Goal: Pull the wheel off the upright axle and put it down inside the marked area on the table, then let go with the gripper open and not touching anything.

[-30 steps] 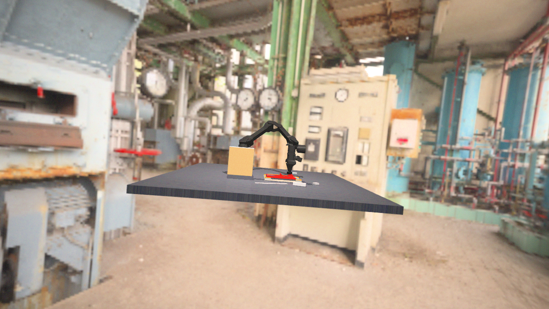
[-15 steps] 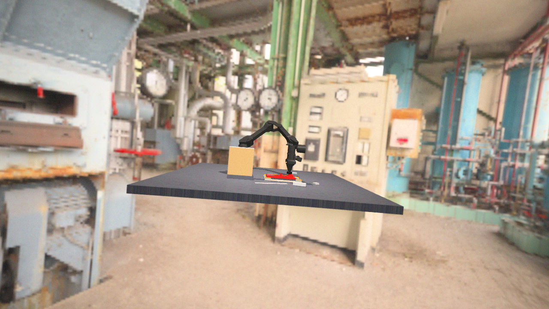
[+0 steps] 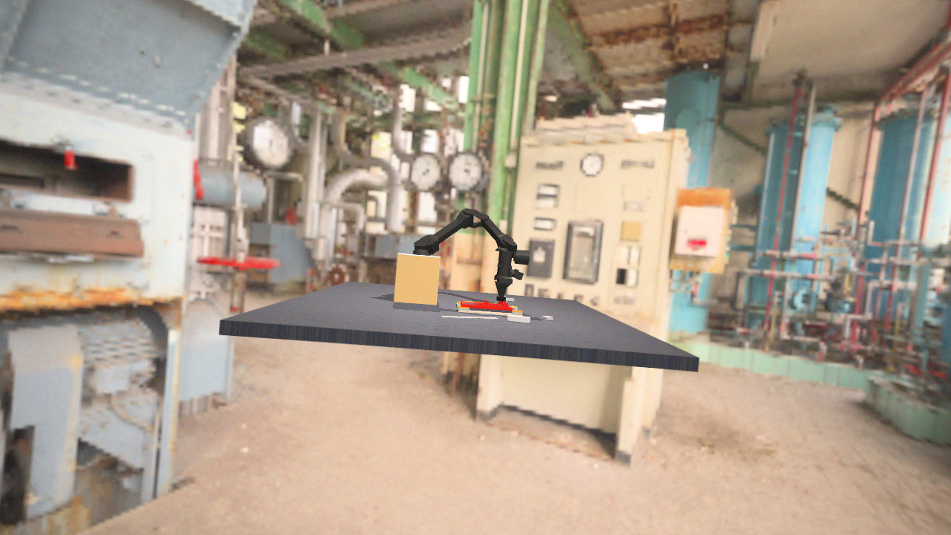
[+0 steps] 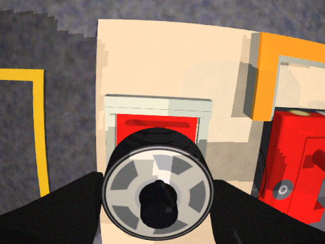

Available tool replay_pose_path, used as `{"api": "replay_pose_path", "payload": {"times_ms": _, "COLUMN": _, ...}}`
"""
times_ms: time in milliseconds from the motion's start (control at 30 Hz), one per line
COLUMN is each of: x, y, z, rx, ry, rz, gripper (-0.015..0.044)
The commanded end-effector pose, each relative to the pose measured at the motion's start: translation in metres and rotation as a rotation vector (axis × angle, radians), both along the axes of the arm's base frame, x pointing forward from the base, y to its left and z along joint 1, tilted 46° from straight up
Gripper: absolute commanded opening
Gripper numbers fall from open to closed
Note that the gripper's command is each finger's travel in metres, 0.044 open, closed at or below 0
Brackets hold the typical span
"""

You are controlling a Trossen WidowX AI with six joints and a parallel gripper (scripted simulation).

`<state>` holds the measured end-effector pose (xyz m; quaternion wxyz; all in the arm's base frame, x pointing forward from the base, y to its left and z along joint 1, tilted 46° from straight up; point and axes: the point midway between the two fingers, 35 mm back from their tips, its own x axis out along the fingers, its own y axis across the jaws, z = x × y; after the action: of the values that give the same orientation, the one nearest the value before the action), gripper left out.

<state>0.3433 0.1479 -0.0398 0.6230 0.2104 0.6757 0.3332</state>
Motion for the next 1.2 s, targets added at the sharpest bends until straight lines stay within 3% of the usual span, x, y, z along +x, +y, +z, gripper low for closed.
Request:
{"api": "replay_pose_path", "payload": {"times_ms": 0, "x": 0.0023, "y": -0.0035, "z": 0.0031, "rx": 0.0, "ry": -0.006, "rz": -0.004, "gripper": 0.0}}
{"api": "replay_pose_path", "payload": {"times_ms": 1167, "x": 0.0039, "y": -0.0118, "z": 0.0111, "rx": 0.001, "ry": -0.006, "rz": -0.007, "gripper": 0.0}}
